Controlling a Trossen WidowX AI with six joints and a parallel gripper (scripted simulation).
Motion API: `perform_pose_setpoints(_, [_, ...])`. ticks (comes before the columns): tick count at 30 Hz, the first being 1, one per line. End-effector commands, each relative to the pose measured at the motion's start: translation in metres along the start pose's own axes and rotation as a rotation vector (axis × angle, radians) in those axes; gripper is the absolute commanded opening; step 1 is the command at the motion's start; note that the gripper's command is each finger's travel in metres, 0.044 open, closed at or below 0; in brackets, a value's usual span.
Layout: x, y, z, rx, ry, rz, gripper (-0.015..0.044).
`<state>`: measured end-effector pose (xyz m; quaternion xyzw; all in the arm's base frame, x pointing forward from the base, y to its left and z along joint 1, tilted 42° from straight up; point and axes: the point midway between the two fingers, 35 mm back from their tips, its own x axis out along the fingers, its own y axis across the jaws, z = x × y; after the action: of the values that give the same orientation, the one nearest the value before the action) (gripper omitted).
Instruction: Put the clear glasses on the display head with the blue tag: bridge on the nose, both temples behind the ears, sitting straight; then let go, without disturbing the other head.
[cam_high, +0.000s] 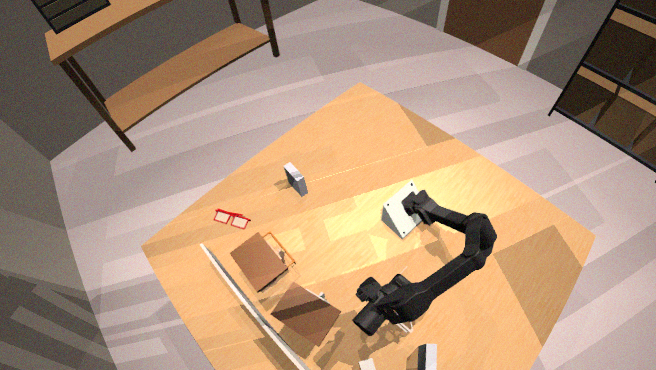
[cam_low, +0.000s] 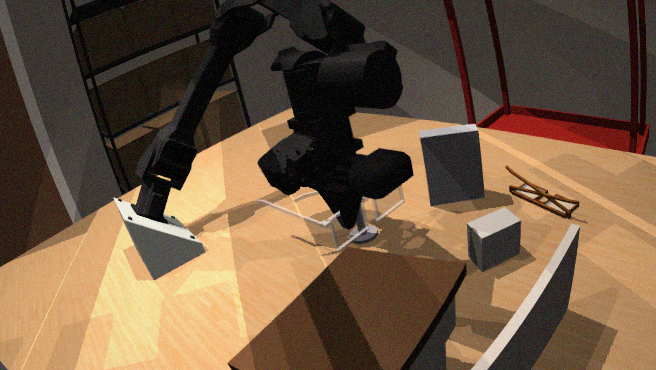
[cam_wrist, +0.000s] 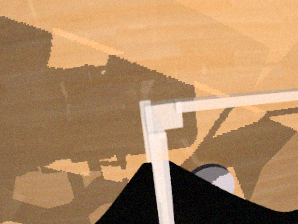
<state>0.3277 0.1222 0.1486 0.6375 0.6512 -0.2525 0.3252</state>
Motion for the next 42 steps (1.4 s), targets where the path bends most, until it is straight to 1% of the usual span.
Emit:
perform_pose_setpoints(1, [-0.001, 0.004, 0.0, -0.007, 0.002, 0.006, 0.0])
perform_pose_setpoints(42, [-0.002, 0.023, 0.022, -0.007, 0.0, 0.007, 0.0])
